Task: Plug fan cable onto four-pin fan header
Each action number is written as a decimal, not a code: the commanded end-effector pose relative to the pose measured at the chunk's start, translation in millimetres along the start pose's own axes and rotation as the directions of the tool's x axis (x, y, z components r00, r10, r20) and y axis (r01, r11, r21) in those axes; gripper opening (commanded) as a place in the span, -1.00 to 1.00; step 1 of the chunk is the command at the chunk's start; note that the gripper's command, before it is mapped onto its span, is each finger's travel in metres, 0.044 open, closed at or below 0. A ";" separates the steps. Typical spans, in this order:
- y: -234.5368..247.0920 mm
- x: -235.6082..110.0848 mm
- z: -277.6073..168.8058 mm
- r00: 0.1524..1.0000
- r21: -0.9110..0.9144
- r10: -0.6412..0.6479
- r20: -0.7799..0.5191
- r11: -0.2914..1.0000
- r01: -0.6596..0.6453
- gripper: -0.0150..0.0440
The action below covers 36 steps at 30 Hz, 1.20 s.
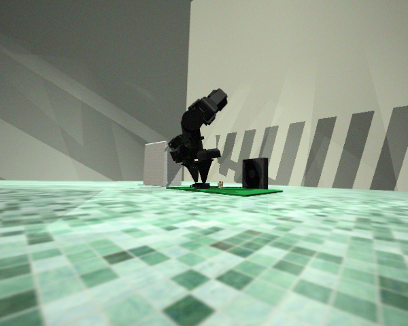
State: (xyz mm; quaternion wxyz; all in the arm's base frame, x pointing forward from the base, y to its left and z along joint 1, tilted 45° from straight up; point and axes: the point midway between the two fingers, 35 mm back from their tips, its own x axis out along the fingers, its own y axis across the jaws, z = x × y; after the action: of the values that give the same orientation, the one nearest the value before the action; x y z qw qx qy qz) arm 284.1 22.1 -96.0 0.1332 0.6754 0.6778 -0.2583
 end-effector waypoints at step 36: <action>0.6 -18.4 -3.4 1.000 0.007 -0.002 0.000 1.000 0.002 -0.49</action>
State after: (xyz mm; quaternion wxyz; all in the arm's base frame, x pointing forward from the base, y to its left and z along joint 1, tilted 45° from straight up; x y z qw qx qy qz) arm 282.4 15.3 -90.8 0.1234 0.6742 0.6789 -0.2633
